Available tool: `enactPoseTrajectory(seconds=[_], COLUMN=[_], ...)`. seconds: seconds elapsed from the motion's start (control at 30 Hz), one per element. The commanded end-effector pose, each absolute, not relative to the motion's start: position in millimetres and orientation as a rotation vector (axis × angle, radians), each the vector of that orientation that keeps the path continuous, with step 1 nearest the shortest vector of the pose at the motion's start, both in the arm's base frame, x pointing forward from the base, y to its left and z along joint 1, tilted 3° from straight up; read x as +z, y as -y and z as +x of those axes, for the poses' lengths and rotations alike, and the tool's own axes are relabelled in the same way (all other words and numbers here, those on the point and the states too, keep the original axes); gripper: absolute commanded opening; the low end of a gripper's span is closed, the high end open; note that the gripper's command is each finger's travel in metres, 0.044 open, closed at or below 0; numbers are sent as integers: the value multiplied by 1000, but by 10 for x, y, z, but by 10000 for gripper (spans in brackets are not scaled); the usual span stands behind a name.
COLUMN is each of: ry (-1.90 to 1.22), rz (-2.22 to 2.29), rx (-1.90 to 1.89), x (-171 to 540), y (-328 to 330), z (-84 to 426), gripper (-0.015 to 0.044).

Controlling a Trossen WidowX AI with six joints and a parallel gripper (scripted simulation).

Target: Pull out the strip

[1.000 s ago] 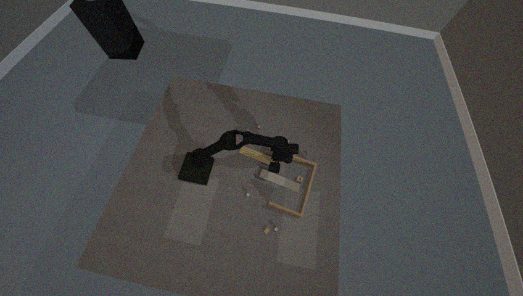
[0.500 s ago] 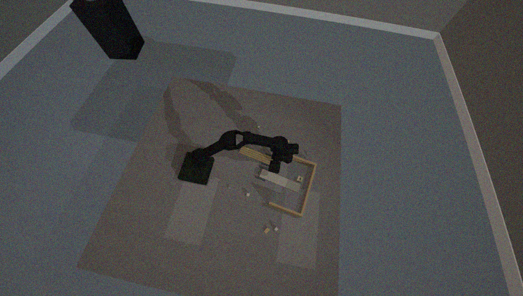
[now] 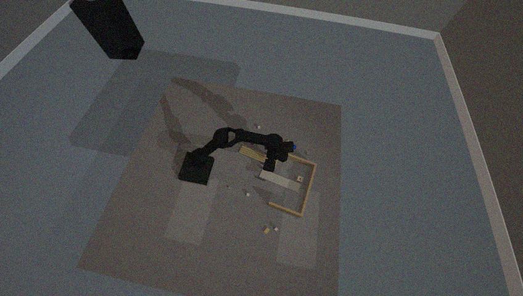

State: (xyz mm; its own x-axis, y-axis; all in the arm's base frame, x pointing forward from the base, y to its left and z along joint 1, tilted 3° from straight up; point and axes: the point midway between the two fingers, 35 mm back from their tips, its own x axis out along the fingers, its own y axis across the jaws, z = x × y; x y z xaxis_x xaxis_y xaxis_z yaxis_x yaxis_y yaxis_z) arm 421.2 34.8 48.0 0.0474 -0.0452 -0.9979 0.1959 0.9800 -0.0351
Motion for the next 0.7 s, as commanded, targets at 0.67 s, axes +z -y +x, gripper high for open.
enactPoseTrajectory(seconds=[0.67], ry=[-1526], rz=[122], rx=[-184], x=[626], y=[-311], z=[3535], gripper=[0])
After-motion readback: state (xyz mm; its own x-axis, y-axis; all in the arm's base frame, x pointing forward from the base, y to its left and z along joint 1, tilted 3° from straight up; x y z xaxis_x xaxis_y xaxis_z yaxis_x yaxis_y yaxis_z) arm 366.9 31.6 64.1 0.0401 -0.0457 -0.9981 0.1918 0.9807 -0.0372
